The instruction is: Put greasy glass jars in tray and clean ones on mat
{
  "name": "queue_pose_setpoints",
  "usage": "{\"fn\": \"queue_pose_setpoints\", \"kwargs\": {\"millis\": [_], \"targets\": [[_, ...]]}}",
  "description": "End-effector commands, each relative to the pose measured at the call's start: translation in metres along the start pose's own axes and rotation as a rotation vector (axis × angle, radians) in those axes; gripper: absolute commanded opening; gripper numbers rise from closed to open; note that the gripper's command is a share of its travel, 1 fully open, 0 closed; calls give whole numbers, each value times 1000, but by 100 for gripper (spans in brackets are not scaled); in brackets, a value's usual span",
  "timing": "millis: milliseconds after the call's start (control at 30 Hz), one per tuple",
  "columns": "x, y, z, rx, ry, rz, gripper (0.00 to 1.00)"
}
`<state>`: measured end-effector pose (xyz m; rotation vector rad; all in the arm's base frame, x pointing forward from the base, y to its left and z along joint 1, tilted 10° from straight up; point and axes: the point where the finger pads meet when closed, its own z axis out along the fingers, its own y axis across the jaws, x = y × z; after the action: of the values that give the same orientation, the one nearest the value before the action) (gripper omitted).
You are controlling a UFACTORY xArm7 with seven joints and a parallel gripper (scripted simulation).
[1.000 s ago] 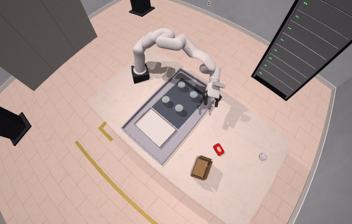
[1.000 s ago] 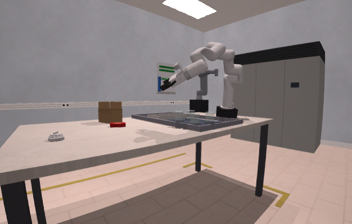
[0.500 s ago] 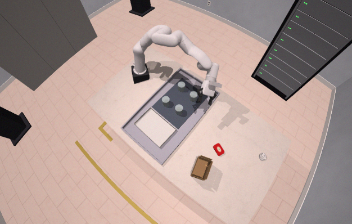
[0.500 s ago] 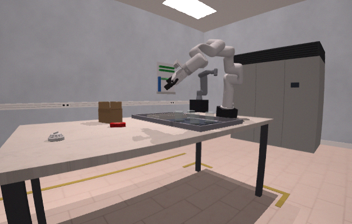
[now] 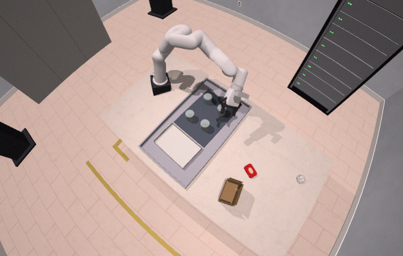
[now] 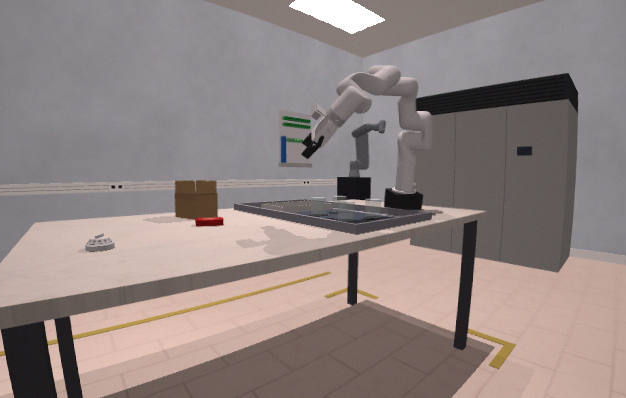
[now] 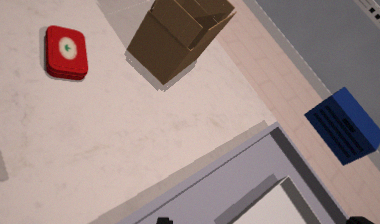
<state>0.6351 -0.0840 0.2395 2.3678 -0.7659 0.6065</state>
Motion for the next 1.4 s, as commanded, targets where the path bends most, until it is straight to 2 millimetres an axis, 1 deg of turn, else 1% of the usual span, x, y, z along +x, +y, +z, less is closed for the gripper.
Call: {"fn": "queue_pose_setpoints", "kwargs": {"millis": [0,333,400,900,967,1367], "targets": [[-9,12,-7,22,-51,-33,100],[-37,33,-19,80,-160,-121,100],[-37,33,-19,80,-160,-121,100],[-83,58,-44,200,-298,-260,100],[-83,58,-44,200,-298,-260,100],[-121,74,-67,318,-381,-373,100]]}}
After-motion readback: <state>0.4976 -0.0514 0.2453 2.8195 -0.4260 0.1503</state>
